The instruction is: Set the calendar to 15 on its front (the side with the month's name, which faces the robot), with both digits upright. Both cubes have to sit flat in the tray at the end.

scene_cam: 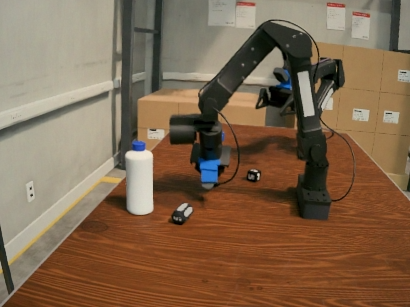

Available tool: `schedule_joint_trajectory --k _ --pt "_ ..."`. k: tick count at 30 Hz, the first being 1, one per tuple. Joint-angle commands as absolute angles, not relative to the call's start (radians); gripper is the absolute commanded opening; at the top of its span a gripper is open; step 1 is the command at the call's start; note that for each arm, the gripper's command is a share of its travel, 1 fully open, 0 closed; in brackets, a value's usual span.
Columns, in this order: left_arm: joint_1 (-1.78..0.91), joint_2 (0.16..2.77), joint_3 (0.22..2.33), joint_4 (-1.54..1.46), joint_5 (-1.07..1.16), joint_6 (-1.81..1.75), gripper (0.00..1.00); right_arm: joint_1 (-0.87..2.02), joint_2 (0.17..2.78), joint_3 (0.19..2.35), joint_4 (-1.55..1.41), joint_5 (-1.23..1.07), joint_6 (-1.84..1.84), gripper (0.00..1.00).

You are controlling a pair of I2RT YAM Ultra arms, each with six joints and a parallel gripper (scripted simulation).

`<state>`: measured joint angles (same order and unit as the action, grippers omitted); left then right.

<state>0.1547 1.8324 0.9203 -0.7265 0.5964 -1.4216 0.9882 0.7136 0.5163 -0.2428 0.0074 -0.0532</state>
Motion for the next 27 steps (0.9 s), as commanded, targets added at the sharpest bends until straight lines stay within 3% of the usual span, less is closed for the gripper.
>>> schedule_joint_trajectory --k 1,17,27 --pt "0.156 1.841 0.896 -0.669 0.599 -1.426 0.26 0.986 0.721 0.52 -0.237 0.004 -0.055 1.0" --pt "0.089 1.778 1.011 -0.555 0.349 -1.314 0.26 0.986 0.721 0.52 -0.237 0.004 -0.055 1.0" --pt "-0.06 1.739 0.939 -0.329 0.03 -1.18 0.26 0.986 0.721 0.52 -0.237 0.004 -0.055 1.0"
